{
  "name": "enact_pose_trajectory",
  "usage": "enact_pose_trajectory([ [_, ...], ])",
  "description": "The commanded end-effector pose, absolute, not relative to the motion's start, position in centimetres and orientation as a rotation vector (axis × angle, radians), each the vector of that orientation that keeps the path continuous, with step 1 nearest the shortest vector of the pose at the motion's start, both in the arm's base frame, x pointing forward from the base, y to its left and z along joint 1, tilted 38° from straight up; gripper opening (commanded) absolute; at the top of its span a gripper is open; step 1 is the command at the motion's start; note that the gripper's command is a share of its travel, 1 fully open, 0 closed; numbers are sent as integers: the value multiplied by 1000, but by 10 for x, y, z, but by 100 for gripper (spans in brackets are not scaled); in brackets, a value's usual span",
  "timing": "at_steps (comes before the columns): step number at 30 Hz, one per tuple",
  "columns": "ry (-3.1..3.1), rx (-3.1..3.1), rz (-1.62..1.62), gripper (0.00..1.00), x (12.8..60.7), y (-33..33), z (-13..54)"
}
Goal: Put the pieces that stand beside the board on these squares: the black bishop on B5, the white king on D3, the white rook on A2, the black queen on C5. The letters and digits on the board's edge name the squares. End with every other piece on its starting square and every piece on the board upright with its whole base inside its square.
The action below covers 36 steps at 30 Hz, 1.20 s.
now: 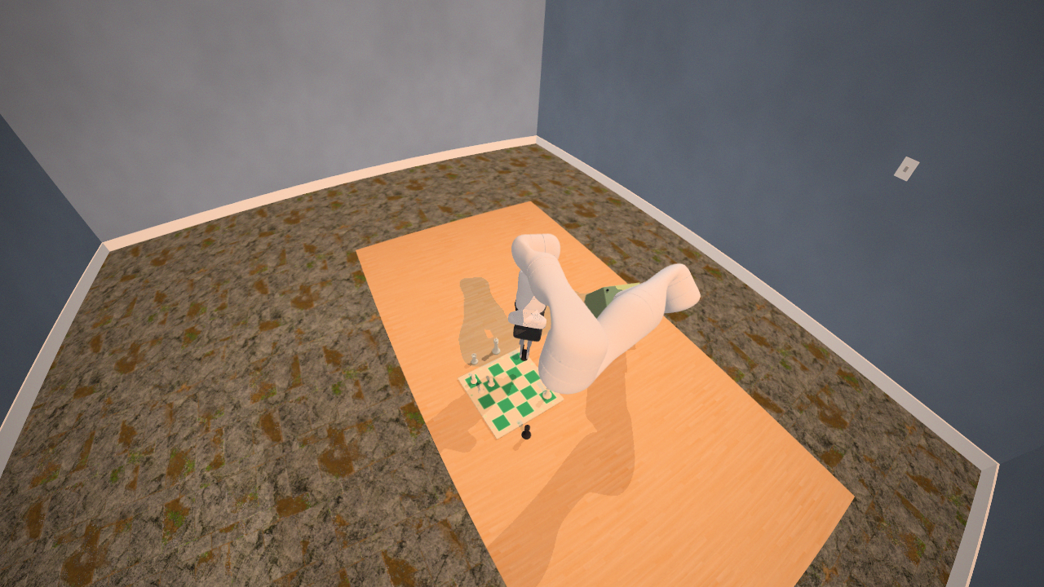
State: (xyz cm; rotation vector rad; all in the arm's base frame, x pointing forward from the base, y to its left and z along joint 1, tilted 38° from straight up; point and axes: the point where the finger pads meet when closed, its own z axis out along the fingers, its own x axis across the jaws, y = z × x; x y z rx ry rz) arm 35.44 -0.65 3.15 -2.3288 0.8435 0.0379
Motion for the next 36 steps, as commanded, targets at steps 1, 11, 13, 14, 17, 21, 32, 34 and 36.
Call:
enact_pose_trajectory([
  [1, 845, -2332, 53, 0, 352, -1, 23],
  [11, 845, -2332, 53, 0, 357, 18, -3],
  [13, 845, -2332, 53, 0, 358, 20, -5],
  [14, 845, -2332, 53, 0, 358, 20, -6],
  [17, 845, -2332, 53, 0, 358, 20, -6],
  [21, 845, -2332, 53, 0, 358, 20, -6],
  [32, 845, -2332, 53, 0, 358, 20, -6],
  [34, 845, -2332, 53, 0, 358, 20, -6],
  [36, 845, -2332, 53, 0, 358, 20, -6],
])
